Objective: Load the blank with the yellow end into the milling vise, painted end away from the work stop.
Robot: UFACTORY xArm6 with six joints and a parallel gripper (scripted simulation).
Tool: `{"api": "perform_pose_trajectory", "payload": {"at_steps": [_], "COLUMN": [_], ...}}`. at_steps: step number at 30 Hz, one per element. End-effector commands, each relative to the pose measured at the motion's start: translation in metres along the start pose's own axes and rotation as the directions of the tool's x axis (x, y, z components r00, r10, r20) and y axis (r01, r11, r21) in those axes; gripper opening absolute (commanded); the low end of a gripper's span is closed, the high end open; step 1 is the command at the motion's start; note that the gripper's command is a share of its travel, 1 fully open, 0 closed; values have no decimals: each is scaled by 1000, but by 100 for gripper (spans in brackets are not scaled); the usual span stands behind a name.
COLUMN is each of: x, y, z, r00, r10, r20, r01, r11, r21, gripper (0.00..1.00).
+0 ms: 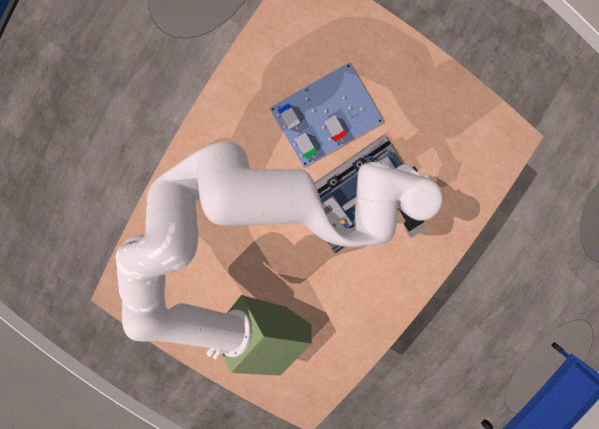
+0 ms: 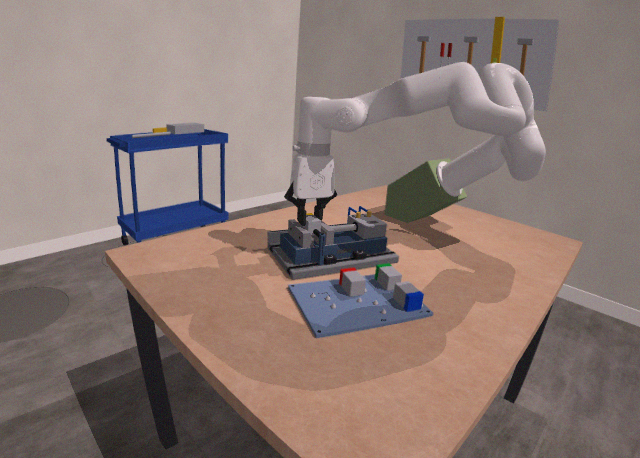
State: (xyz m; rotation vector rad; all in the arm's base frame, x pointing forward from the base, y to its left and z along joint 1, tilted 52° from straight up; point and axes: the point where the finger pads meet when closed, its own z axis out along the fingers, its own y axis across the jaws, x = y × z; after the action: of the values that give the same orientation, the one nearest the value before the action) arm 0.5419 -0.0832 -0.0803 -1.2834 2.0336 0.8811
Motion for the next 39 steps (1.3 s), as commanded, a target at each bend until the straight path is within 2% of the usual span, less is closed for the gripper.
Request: {"api": "perform_pose_trajectory", "payload": {"at_steps": [1,4,5,39], "x": [0,0,0,0], "y": [-1,-1,-1,-1], "z": [-2,-2,-2,-2], "r00": [1000,1000,1000,1000], "r10": [-1,-1,-1,-1], "r20": [0,0,0,0], "r01": [1,1,1,1], "r11": [1000,1000,1000,1000], "r21": [4,4,4,4], "gripper": [0,0,100,100]}}
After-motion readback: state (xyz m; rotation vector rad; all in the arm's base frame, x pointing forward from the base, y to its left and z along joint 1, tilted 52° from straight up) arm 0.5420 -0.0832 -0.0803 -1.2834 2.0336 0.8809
